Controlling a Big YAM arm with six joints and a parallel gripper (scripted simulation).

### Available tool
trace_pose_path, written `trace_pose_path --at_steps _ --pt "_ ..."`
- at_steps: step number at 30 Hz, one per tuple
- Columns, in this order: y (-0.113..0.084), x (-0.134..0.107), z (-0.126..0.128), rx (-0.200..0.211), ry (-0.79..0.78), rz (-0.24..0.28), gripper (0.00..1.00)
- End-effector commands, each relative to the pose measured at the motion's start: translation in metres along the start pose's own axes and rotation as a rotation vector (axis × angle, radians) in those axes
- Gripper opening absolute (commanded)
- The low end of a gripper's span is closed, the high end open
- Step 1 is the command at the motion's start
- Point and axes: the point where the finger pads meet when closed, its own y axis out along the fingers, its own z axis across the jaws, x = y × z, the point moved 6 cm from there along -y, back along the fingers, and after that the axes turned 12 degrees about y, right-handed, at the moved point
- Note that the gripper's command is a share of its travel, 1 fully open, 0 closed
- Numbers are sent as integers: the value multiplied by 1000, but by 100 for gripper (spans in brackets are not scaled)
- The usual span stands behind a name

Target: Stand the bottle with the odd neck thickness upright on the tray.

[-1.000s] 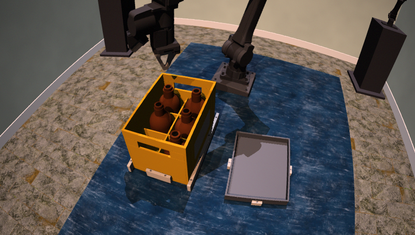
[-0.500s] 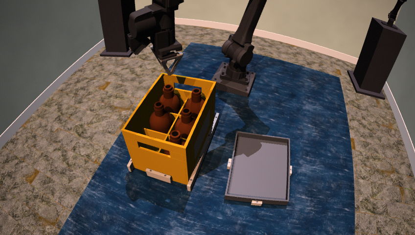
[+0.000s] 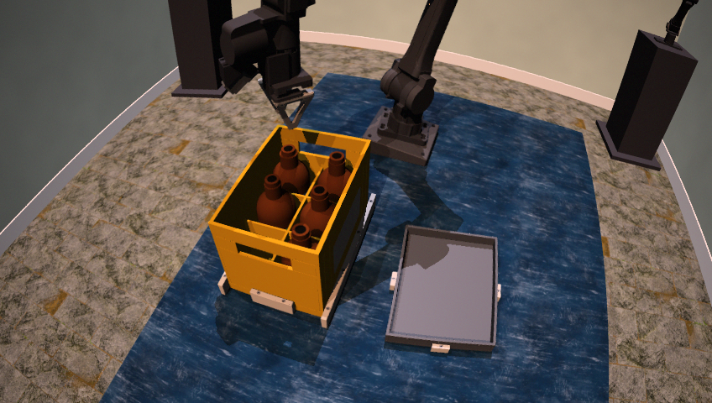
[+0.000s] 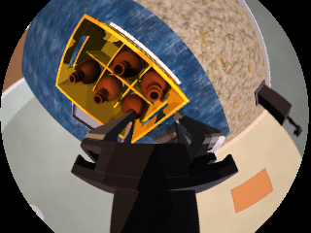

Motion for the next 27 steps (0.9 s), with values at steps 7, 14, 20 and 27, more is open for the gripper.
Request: trace_pose_path --at_steps 7,14,20,27 --pt "-13 6 7 17 -18 -34 61" --pt "-2 4 4 10 -17 -18 61" --pt "-15 13 11 26 -21 -53 61" --pt "13 3 4 3 -10 -1 61"
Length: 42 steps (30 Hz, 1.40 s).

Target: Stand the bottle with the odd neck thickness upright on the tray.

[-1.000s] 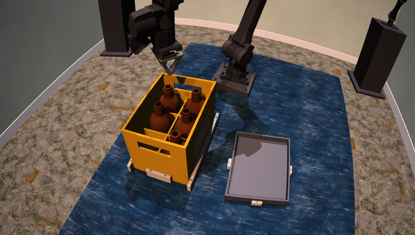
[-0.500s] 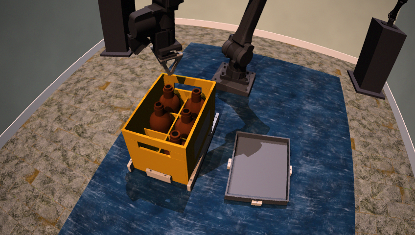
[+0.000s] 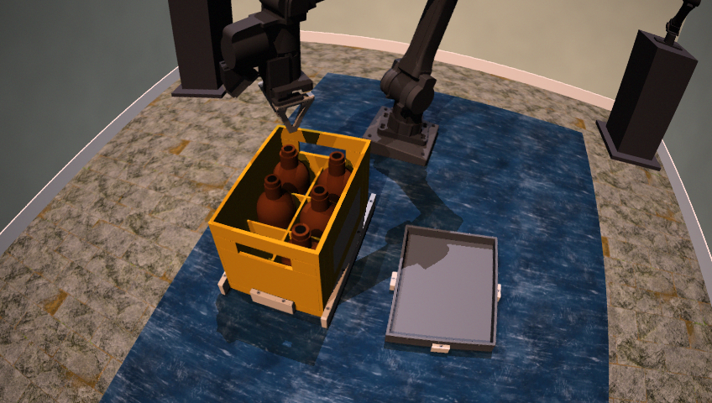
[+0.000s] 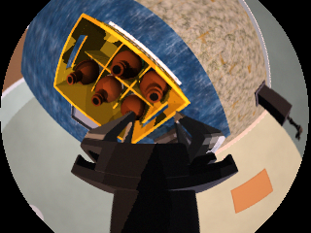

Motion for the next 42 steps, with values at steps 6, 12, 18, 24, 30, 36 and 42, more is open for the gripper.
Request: trace_pose_path --at_steps 6,12,18,24,30,36,42 --pt "13 4 4 2 0 1 61" --pt "16 3 6 4 -2 -3 61" --pt "26 3 5 2 -1 2 61" --pt "33 4 4 2 1 2 61" --pt "32 7 7 8 -2 -10 61" --pt "37 6 6 6 -1 -6 61" --pt "35 6 6 8 -1 -10 61"
